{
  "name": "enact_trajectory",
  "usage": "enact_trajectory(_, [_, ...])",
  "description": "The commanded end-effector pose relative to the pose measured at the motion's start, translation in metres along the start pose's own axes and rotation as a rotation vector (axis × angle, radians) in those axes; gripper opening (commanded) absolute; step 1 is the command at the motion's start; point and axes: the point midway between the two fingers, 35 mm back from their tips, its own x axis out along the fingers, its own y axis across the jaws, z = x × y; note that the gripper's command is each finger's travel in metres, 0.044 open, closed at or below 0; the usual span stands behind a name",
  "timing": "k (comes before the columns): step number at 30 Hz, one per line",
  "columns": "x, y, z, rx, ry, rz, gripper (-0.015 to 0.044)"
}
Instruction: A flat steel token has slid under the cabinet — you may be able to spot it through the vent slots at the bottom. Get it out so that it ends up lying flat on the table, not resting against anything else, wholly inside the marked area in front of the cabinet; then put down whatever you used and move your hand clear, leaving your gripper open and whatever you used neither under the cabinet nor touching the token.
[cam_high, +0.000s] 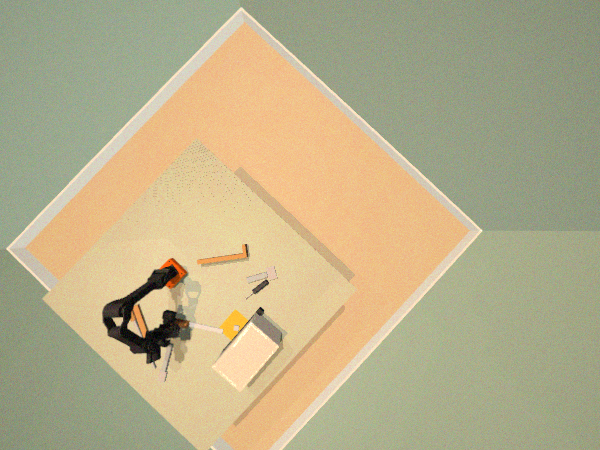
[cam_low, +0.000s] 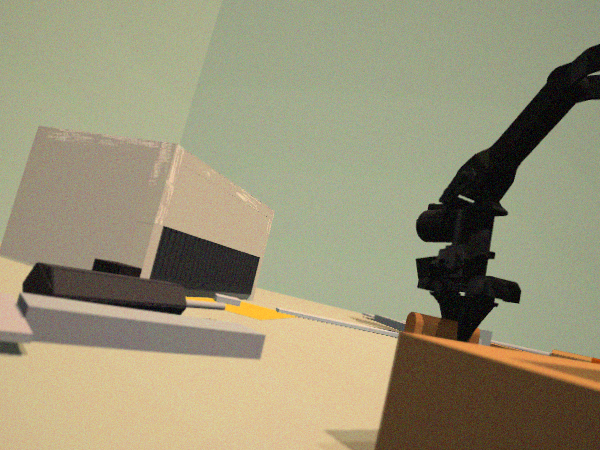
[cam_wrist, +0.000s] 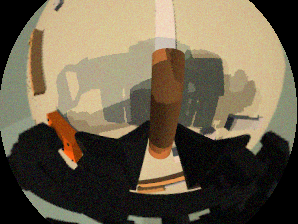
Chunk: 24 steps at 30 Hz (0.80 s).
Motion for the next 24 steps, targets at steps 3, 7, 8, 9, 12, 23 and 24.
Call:
enact_trajectory(3, [-0.0013,-0.0004,-0.0023,-0.031,-0.005,-0.005,0.0])
enact_trajectory(7, [-0.0013,-0.0004,-0.0029,-0.06,-0.005,-0.005,0.0])
enact_trajectory(8, [-0.0013,-0.0004,-0.003,-0.068,-0.005,-0.005,0.0])
enact_trajectory(9, [-0.0013,-0.0004,-0.0031,-0.075,-0.005,-0.005,0.0])
enact_trajectory(12, [-0.0013,-0.0004,-0.0035,-0.097,-0.005,-0.005,0.0])
enact_trajectory(23, [-0.0014,-0.0018,-0.0048,-0.166,-0.004,-0.006,0.0])
enact_trajectory(24, [-0.0014,-0.0027,-0.0049,-0.167,-0.004,-0.006,0.0])
